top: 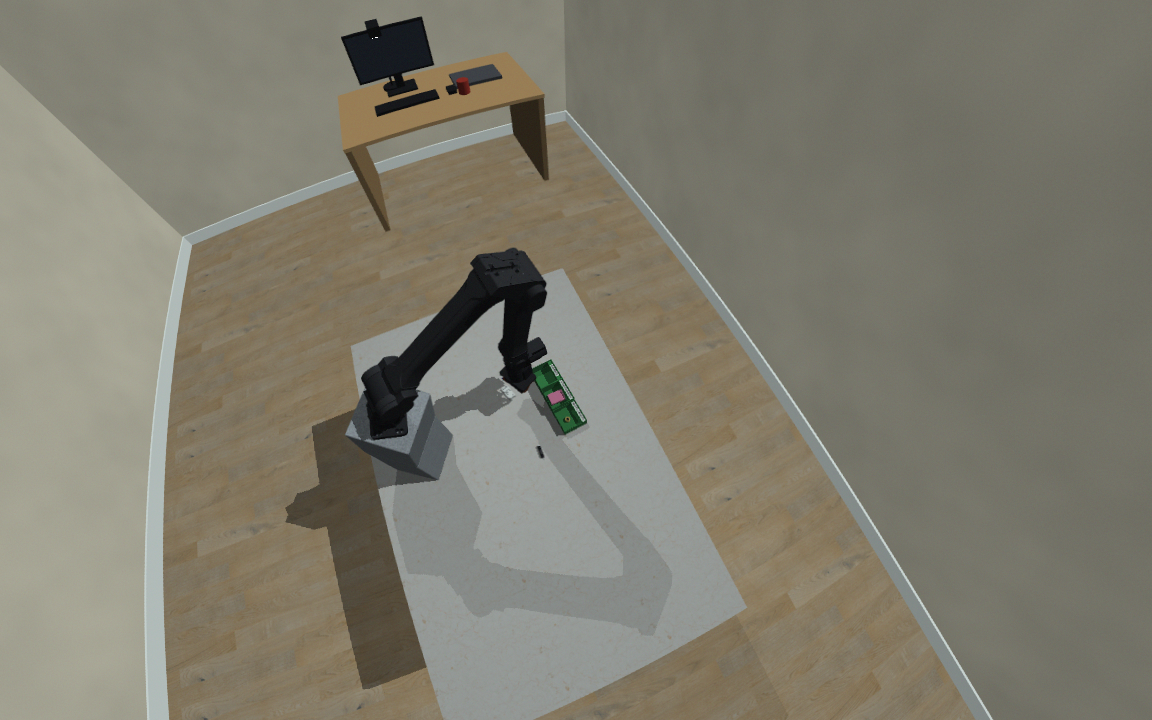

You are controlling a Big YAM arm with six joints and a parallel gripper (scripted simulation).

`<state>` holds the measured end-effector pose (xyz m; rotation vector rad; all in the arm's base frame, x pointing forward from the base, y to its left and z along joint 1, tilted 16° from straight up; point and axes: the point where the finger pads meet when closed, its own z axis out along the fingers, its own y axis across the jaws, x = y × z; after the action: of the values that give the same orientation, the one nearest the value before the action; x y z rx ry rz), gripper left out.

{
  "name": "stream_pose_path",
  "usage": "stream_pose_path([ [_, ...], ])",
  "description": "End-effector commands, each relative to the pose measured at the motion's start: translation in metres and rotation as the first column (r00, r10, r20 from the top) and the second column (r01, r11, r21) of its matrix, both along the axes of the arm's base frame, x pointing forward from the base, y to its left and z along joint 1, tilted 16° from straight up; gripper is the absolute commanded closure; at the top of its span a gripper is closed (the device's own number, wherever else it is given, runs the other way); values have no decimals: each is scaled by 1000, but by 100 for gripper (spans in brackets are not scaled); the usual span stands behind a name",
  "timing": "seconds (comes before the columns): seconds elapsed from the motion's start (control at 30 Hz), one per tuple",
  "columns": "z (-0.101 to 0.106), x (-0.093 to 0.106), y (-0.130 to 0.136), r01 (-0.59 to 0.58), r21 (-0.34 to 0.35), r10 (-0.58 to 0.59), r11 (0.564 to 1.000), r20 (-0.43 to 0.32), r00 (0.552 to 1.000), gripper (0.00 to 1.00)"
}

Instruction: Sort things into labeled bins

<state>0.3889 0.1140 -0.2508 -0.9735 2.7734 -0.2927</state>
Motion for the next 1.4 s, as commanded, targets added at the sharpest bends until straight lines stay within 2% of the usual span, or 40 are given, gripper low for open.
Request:
stream_pose_path([
  [0.0,-12,-28,14,-153,-31,152,988,-17,988,61],
  [0.03,-14,-36,17,-183,-39,182,982,-24,983,61],
  [0.1,-14,-36,17,-183,-39,182,982,-24,983,61],
  [0.13,-16,-44,20,-263,-56,261,963,-46,964,61],
  [0.23,-21,-62,26,-342,-75,338,937,-68,939,61],
  [0.33,-21,-62,26,-420,-89,413,903,-84,907,61],
  [0.4,-16,-54,20,-472,-98,464,876,-95,881,61],
  [0.6,-16,-54,20,-610,-124,595,783,-136,792,61],
  [0.67,-16,-54,20,-610,-124,595,783,-136,792,61],
  [0.7,-16,-54,20,-662,-132,645,737,-153,749,61],
  [0.77,-16,-54,20,-701,-137,681,700,-167,713,61],
  [0.87,-8,-36,28,-756,-150,734,637,-183,655,61],
  [1.03,-13,-46,21,-839,-153,809,522,-222,544,61],
  [1.17,-11,-43,21,-894,-155,860,420,-248,447,61],
  [1.23,-11,-43,21,-894,-155,860,420,-248,447,61],
  [1.27,-10,-42,21,-923,-154,885,353,-263,383,61],
  [1.37,-8,-40,22,-949,-155,911,273,-276,307,61],
])
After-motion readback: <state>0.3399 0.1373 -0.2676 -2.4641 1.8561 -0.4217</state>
